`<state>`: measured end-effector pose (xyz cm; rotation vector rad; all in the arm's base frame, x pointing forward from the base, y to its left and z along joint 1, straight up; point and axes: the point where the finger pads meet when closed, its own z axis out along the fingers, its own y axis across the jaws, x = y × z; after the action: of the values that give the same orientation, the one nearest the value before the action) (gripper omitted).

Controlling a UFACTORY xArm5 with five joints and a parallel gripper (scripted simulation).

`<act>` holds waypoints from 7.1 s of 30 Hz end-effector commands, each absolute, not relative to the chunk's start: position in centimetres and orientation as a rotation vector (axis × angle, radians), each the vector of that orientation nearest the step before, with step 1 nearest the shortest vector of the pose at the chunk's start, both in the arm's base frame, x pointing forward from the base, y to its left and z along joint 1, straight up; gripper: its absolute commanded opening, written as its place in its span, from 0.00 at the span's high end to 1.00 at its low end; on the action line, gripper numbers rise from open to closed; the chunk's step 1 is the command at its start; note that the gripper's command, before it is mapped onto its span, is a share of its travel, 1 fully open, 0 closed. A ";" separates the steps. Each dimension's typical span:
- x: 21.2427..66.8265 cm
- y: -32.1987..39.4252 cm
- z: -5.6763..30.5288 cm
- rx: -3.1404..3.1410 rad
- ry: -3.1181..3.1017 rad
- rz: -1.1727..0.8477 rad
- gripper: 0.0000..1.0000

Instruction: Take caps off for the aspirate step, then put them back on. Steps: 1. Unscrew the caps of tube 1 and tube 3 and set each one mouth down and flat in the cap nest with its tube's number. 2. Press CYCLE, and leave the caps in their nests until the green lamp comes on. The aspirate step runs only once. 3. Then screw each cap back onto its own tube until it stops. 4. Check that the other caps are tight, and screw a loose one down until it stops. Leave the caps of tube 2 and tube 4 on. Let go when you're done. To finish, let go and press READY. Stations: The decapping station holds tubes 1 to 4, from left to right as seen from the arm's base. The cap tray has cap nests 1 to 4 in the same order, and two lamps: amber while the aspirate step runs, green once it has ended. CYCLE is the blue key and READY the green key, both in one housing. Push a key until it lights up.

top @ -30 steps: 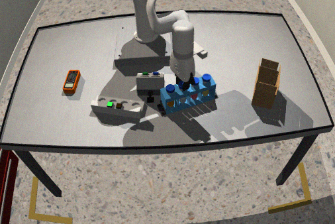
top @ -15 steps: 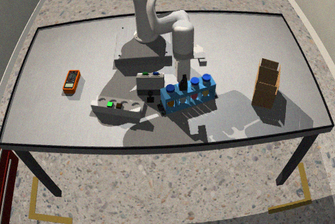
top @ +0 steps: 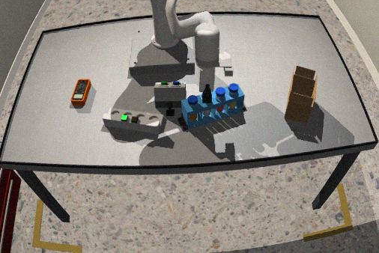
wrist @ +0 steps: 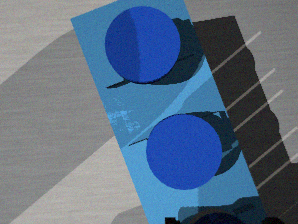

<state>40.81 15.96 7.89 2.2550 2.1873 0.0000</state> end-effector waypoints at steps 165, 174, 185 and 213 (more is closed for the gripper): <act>39.2 20.9 11.1 2.122 2.314 0.007 0.54; 39.2 20.9 12.7 2.122 2.314 0.007 0.54; 40.7 16.6 12.7 1.545 2.732 0.006 0.54; 42.6 11.1 10.0 1.498 2.758 0.005 0.54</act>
<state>42.44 11.04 11.11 1.4999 2.7610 -0.0008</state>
